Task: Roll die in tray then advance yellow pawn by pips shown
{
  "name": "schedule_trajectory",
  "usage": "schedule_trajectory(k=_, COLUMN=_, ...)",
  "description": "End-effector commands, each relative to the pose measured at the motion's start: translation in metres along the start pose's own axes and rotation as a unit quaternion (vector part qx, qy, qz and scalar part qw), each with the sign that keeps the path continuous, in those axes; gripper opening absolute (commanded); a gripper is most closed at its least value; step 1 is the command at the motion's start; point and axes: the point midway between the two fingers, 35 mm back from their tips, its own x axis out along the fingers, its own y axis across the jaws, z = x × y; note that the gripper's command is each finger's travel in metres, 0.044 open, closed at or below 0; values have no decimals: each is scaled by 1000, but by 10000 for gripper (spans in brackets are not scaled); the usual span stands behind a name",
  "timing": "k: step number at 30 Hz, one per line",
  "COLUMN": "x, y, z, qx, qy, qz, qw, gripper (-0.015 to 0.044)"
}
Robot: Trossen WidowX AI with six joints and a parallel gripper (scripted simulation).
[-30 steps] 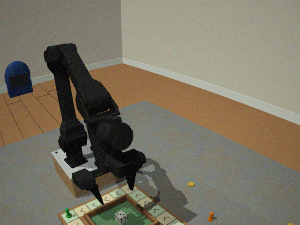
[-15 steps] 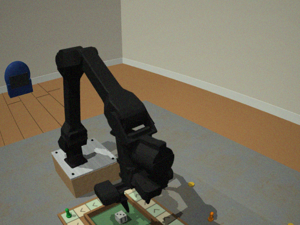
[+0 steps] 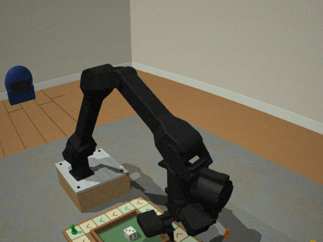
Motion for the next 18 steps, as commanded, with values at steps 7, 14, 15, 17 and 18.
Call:
schedule_trajectory(k=7, x=16, y=-1, z=-1, qx=3, qy=4, qz=-4, qw=1000, gripper=200)
schedule_trajectory(k=14, x=28, y=-1, z=-1, qx=3, qy=4, qz=-4, qw=1000, gripper=200)
schedule_trajectory(k=15, x=29, y=-1, z=-1, qx=3, qy=4, qz=-4, qw=1000, gripper=200)
schedule_trajectory(k=17, x=33, y=-1, z=-1, qx=3, qy=4, qz=-4, qw=1000, gripper=200)
schedule_trajectory(k=18, x=34, y=-1, z=-1, qx=3, qy=4, qz=-4, qw=1000, gripper=200)
